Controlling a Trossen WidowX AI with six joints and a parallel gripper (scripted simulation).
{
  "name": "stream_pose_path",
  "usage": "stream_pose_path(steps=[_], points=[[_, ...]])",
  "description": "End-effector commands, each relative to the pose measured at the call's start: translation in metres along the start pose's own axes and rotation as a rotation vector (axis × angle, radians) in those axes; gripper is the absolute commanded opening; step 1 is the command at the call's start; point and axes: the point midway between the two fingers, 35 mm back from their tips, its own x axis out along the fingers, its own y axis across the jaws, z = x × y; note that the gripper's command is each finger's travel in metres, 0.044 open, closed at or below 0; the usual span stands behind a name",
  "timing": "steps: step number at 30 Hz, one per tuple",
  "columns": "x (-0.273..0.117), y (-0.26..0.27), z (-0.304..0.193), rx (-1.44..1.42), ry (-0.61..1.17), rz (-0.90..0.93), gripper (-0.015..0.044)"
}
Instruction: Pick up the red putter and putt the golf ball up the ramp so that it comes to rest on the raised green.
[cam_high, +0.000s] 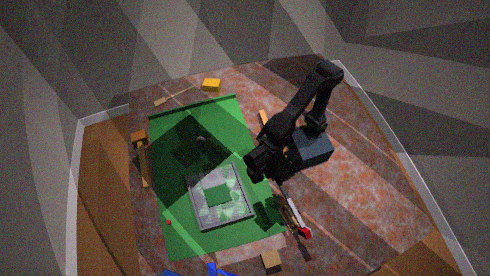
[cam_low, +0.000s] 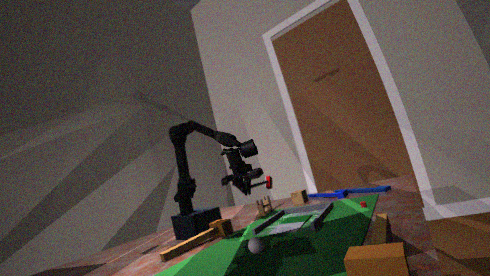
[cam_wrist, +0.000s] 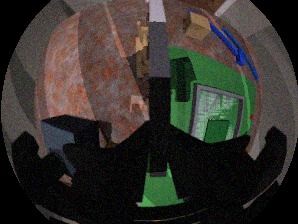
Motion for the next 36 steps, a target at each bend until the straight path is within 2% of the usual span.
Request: stream_pose_path(steps=[1,36], points=[[-0.008,-0.014,-0.018,0.100,0.012,-0.027,0.0000],[-0.063,-0.038,-0.197,0.940,0.101,-0.154,0.0000]])
